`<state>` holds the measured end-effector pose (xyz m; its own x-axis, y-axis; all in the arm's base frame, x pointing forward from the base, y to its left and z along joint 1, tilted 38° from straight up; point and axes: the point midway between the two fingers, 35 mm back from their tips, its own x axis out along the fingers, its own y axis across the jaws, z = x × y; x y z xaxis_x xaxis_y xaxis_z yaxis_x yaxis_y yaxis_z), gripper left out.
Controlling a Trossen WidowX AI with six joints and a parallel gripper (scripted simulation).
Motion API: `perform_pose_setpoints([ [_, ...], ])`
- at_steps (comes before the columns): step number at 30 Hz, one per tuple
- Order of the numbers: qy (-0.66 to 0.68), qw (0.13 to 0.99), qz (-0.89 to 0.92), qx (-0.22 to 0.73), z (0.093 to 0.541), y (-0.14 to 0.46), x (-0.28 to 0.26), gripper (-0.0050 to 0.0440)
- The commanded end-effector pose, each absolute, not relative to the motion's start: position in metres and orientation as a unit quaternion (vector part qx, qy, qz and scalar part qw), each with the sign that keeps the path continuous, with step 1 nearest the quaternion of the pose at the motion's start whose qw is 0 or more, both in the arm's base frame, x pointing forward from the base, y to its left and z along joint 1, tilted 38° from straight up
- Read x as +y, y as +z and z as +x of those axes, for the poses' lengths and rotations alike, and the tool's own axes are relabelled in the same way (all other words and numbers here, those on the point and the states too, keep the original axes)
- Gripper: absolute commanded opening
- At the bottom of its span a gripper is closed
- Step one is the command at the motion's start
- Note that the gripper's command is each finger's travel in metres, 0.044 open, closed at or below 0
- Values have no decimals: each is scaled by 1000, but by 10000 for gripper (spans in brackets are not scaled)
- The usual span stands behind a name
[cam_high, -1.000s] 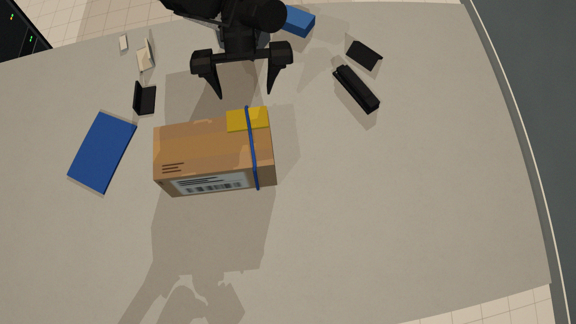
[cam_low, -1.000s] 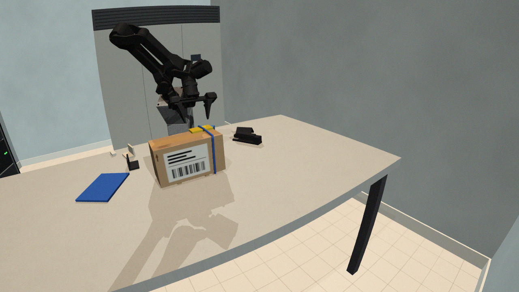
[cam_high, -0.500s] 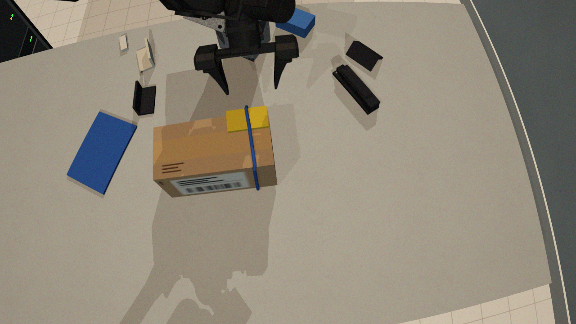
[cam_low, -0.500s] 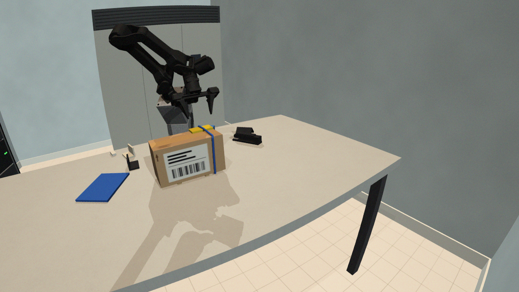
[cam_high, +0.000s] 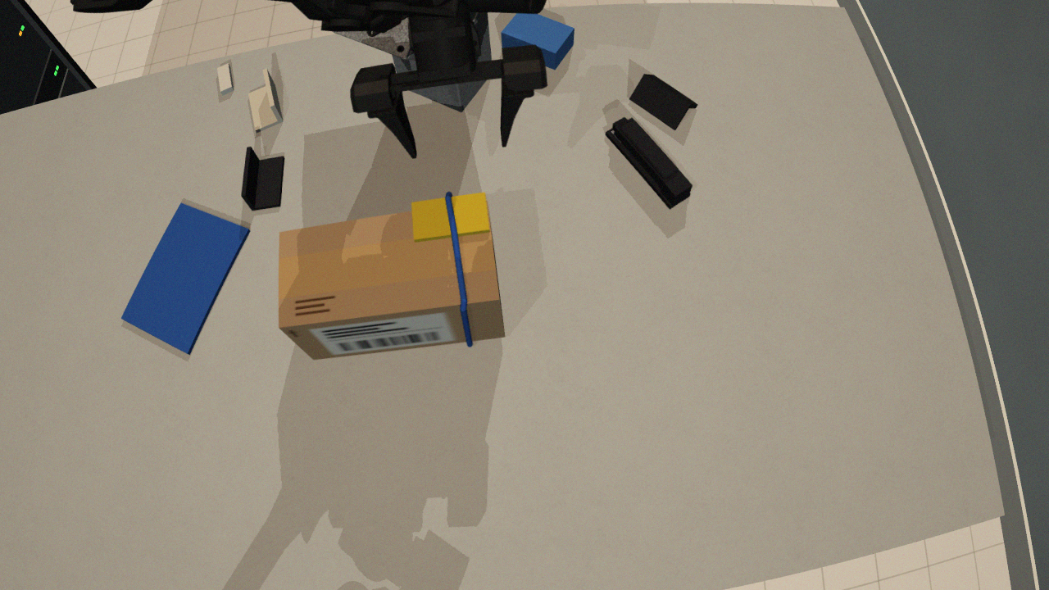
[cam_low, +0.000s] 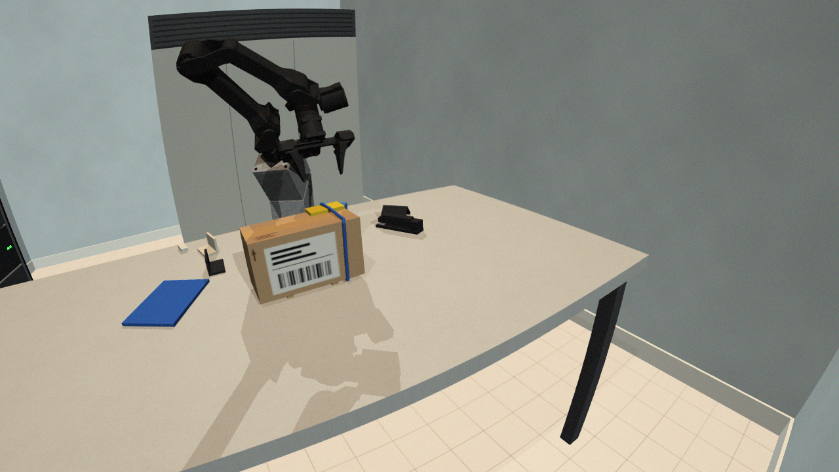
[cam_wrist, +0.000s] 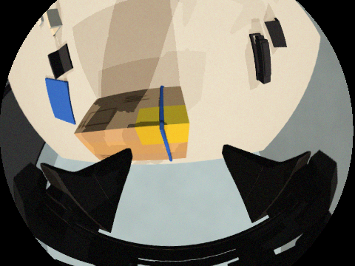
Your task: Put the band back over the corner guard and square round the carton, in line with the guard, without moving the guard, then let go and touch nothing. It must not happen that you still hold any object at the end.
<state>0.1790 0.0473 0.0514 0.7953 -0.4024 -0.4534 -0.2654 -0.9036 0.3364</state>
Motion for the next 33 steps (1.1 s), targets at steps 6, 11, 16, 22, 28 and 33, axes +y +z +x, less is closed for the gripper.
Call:
perform_pose_setpoints([
  [6,-260,128,939,-187,171,69,54,440],
  [11,-255,134,939,-189,166,80,56,440],
  [16,-255,163,933,-195,161,90,50,440],
  [22,-258,164,931,-197,161,91,51,440],
  [28,-330,174,897,-238,173,101,60,440],
  [33,-437,170,839,-275,196,116,69,440],
])
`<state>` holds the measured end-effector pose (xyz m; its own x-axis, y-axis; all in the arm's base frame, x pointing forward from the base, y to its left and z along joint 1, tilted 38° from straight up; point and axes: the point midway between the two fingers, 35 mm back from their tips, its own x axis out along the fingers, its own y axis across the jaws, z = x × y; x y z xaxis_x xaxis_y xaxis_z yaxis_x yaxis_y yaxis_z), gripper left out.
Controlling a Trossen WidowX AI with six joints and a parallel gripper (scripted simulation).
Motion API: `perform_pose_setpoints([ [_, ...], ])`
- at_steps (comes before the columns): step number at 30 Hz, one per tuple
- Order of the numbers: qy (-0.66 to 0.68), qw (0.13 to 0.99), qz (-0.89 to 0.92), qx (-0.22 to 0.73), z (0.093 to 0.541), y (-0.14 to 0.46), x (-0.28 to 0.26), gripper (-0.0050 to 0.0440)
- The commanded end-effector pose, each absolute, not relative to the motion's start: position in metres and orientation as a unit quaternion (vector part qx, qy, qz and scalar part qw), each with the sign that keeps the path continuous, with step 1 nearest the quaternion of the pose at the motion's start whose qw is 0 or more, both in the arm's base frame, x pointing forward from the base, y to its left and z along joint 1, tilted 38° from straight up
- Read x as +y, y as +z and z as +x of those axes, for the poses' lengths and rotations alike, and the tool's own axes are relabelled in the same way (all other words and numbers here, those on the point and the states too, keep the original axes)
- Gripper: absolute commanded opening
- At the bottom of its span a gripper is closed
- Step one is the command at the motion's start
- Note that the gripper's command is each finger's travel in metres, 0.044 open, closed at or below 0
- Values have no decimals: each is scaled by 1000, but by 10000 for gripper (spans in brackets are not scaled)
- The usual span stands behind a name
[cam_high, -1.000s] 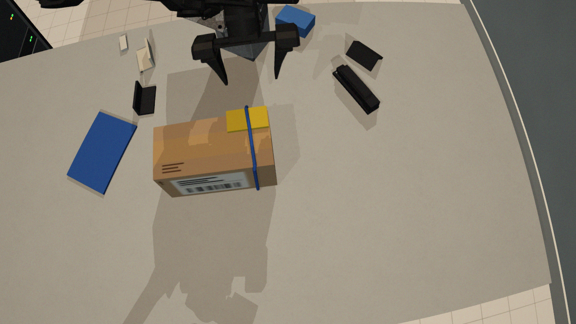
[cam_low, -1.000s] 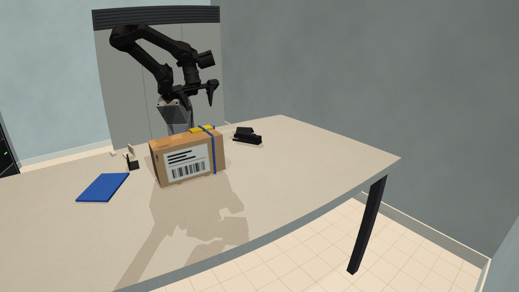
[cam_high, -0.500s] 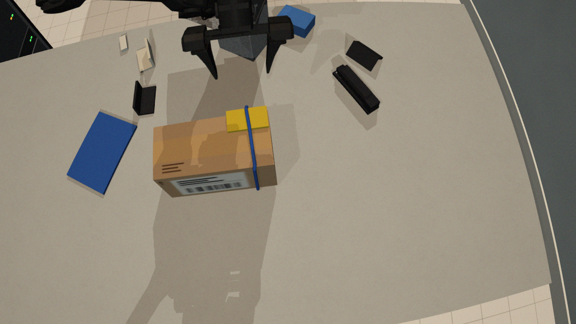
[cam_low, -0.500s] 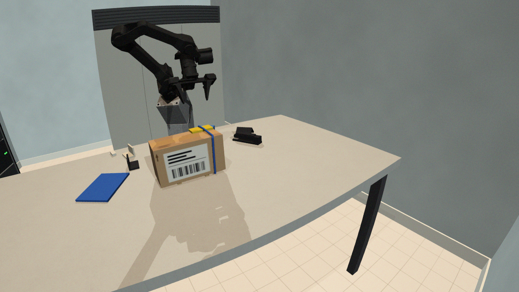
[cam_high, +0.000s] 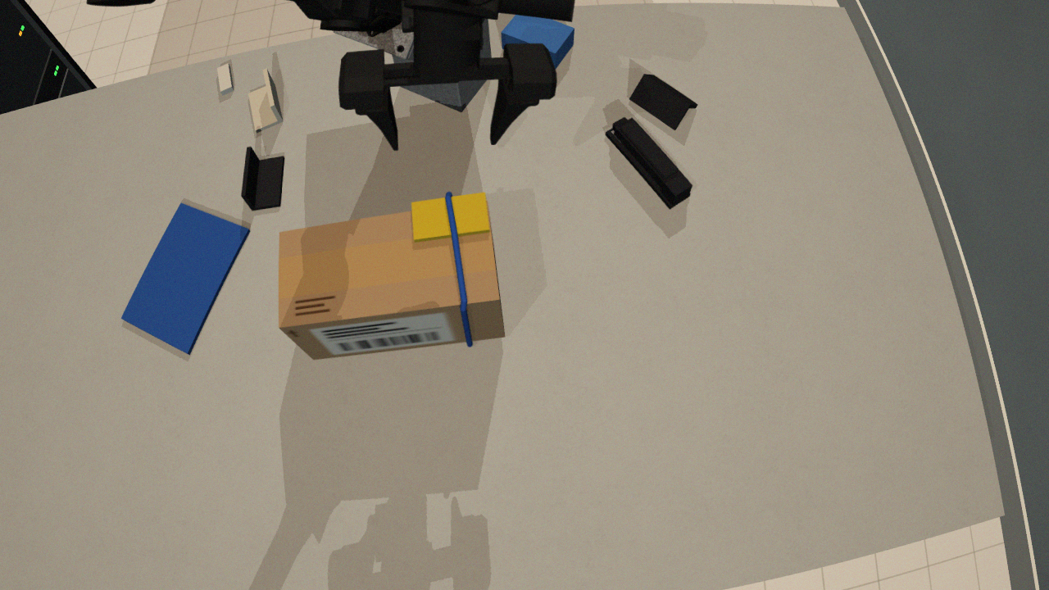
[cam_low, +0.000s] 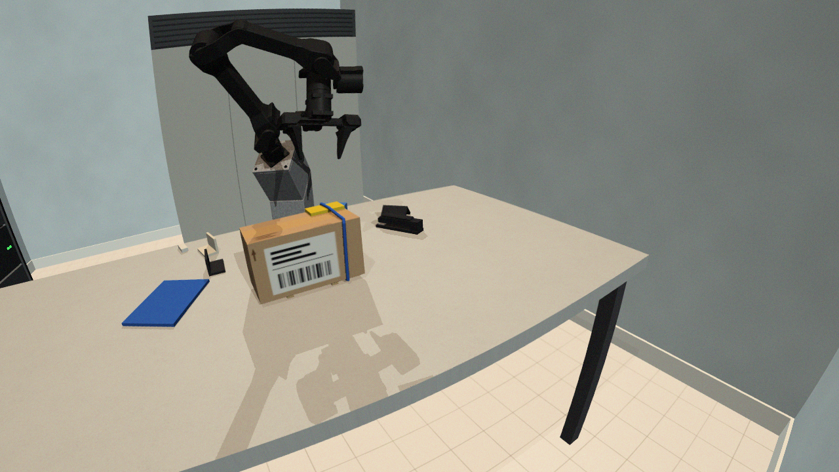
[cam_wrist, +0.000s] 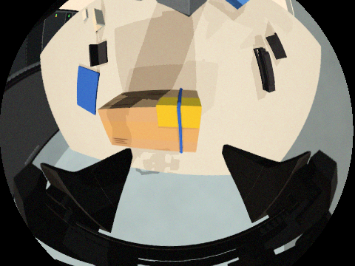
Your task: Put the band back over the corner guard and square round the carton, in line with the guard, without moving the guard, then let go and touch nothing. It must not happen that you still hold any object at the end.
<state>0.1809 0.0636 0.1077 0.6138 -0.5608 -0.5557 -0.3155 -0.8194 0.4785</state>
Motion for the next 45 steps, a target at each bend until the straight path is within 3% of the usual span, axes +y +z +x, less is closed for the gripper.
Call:
perform_pose_setpoints([
  [1,-458,168,827,-280,200,118,70,440],
  [22,-691,13,687,-223,305,173,41,440],
  [31,-693,13,686,-223,306,172,40,440],
  [38,-747,42,620,-235,341,117,11,440],
  [45,-749,43,618,-235,342,115,10,440],
])
